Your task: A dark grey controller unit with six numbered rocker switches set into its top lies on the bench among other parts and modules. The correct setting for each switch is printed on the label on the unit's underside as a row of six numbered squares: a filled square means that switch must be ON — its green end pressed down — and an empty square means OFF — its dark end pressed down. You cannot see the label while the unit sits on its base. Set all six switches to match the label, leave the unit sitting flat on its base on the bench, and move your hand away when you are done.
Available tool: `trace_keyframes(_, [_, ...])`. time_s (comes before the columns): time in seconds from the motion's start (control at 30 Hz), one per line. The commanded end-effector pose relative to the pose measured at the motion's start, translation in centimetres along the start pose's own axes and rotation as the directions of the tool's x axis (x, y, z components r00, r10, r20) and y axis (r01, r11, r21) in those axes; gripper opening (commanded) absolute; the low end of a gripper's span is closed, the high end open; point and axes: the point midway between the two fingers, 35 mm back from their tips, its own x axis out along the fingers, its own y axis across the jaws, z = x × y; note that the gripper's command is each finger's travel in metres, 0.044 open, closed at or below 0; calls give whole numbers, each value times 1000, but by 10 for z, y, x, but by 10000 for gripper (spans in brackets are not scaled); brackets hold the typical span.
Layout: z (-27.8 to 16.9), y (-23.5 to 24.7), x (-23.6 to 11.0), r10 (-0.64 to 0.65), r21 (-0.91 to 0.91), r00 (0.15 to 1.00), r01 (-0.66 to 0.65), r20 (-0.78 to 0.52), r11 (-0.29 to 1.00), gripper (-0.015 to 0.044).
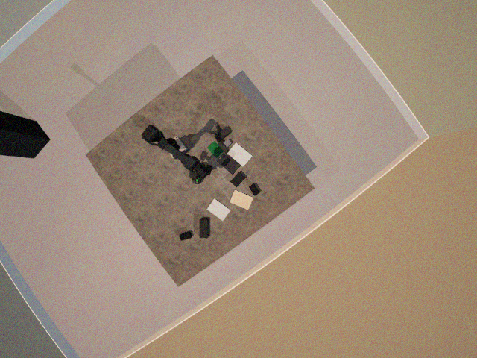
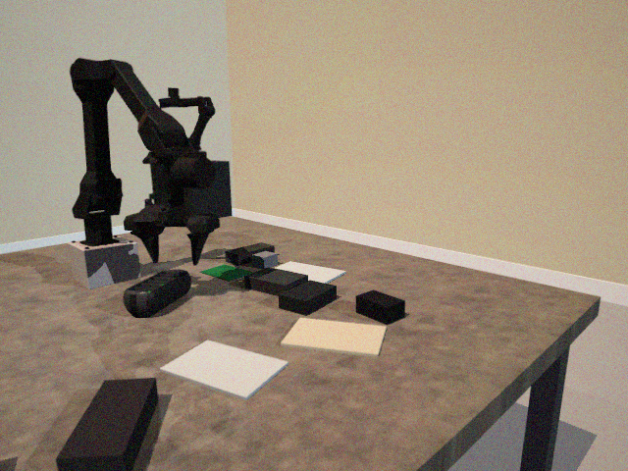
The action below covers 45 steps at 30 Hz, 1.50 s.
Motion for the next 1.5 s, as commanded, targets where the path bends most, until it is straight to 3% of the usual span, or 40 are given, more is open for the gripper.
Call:
trace_keyframes(0.0, [0, -3, 9, -16, 5, 1000, 16, 1, 1000, 440])
trace_keyframes(0.6, [0, -6, 35, -17, 5, 1000, 17, 0, 1000, 440])
trace_keyframes(0.67, [0, -6, 35, -17, 5, 1000, 17, 0, 1000, 387])
trace_keyframes(1.2, [0, -6, 35, -17, 5, 1000, 17, 0, 1000, 281])
trace_keyframes(1.47, [1, -2, 35, -16, 5, 1000, 16, 1, 1000, 71])
